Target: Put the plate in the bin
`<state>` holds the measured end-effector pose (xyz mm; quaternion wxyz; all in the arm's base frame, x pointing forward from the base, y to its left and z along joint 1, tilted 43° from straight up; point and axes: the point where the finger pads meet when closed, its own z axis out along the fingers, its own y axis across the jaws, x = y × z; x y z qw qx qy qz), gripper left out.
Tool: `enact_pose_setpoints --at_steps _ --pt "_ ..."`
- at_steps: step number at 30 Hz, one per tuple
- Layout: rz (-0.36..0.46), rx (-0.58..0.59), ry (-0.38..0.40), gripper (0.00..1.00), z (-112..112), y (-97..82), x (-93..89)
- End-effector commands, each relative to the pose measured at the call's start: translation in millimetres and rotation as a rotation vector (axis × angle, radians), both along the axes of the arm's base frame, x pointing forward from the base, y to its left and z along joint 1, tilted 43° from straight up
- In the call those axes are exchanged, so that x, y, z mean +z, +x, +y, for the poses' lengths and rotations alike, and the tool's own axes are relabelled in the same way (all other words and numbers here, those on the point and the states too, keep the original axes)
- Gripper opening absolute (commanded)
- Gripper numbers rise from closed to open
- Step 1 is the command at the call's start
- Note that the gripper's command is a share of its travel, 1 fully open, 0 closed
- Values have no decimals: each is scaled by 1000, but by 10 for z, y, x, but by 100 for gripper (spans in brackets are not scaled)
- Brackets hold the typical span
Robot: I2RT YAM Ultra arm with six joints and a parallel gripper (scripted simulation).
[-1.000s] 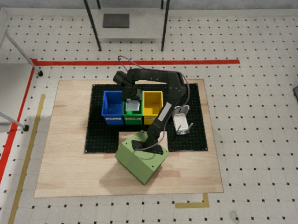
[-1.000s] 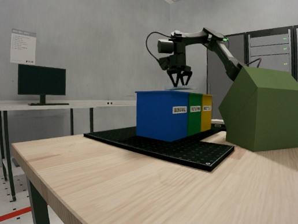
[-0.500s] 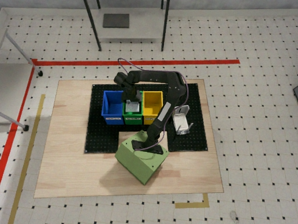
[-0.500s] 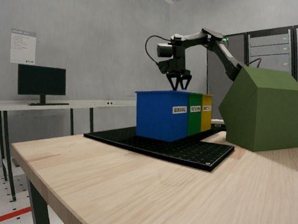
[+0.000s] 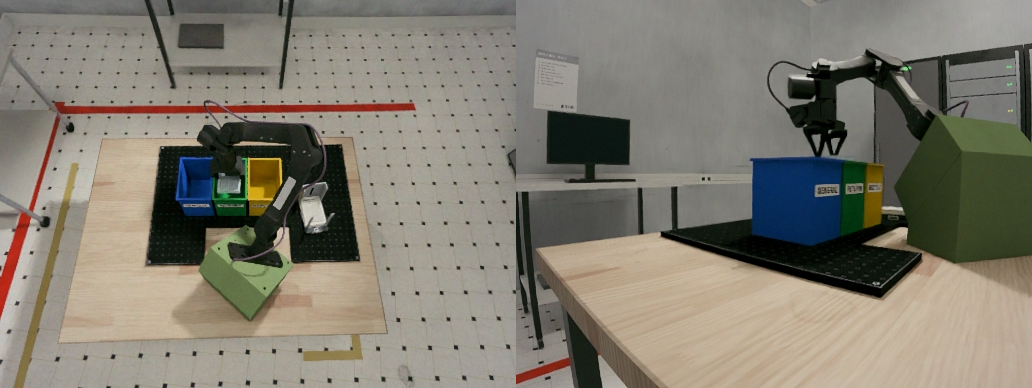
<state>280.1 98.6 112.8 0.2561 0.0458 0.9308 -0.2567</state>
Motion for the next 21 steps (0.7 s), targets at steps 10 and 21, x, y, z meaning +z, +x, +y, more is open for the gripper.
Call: enact_pose_setpoints --at_steps 10,21 --pt "-34 10 14 0 -6 5 76" --pt "-34 5 14 0 -22 5 98"
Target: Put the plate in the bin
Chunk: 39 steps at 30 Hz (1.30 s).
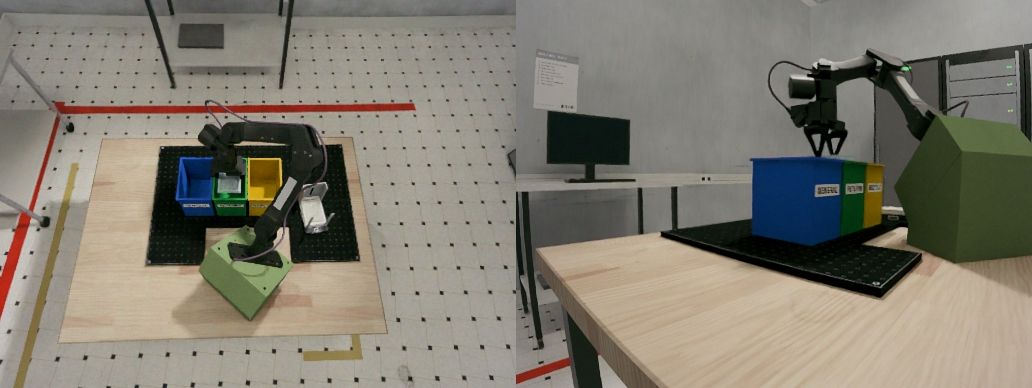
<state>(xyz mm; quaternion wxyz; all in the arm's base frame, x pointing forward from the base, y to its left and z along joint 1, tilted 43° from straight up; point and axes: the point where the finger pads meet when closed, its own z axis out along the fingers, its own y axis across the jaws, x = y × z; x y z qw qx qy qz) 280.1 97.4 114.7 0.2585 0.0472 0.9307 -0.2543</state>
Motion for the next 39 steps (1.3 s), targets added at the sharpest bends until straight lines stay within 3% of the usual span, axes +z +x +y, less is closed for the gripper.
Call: enact_pose_setpoints --at_steps 1,14,15,19,39 --pt "-27 5 7 0 -15 0 72" --pt "-26 8 7 0 -26 -4 47" --pt "-47 2 26 0 4 60 115" --pt "-25 13 7 0 -28 8 22" --pt "1 3 -12 0 -99 74 -158"
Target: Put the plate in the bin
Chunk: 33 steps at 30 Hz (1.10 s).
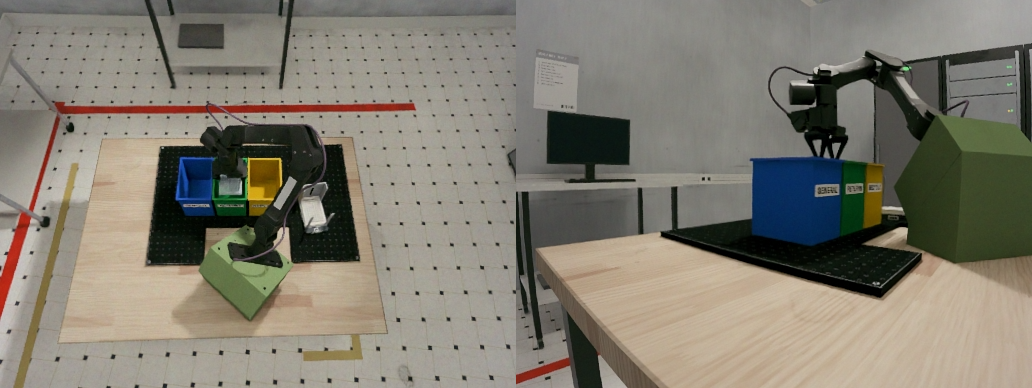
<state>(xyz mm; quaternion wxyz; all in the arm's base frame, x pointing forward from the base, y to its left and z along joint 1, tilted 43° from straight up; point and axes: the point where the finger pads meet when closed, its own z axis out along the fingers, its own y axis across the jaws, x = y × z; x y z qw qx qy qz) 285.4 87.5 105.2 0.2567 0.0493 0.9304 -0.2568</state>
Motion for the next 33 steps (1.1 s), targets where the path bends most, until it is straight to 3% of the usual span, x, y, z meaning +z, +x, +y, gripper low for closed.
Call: enact_pose_setpoints --at_steps 1,9,10,13,33 --pt "-1 15 -8 0 14 15 -67" --pt "-6 11 -3 0 -13 39 -80" --pt "-27 28 15 0 88 87 -17" --pt "3 14 -9 0 -15 45 -131" --pt "-5 18 3 0 -28 123 -188"
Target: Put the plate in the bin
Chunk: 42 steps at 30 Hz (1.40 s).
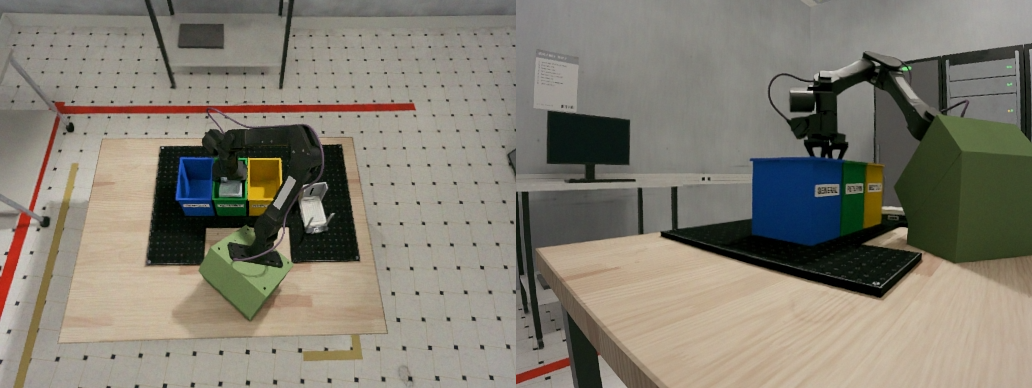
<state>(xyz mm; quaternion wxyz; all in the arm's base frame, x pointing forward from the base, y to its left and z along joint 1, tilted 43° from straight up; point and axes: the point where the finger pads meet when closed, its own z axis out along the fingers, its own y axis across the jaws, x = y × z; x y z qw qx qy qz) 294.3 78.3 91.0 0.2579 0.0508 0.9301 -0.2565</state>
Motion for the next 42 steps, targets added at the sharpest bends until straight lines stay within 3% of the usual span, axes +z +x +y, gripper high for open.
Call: enact_pose_setpoints --at_steps 1,16,17,42 --pt "-10 29 8 0 106 50 -22" --pt "-16 15 12 0 61 30 18" --pt "-16 15 12 99 61 30 18" --pt "-16 15 12 99 61 30 18"
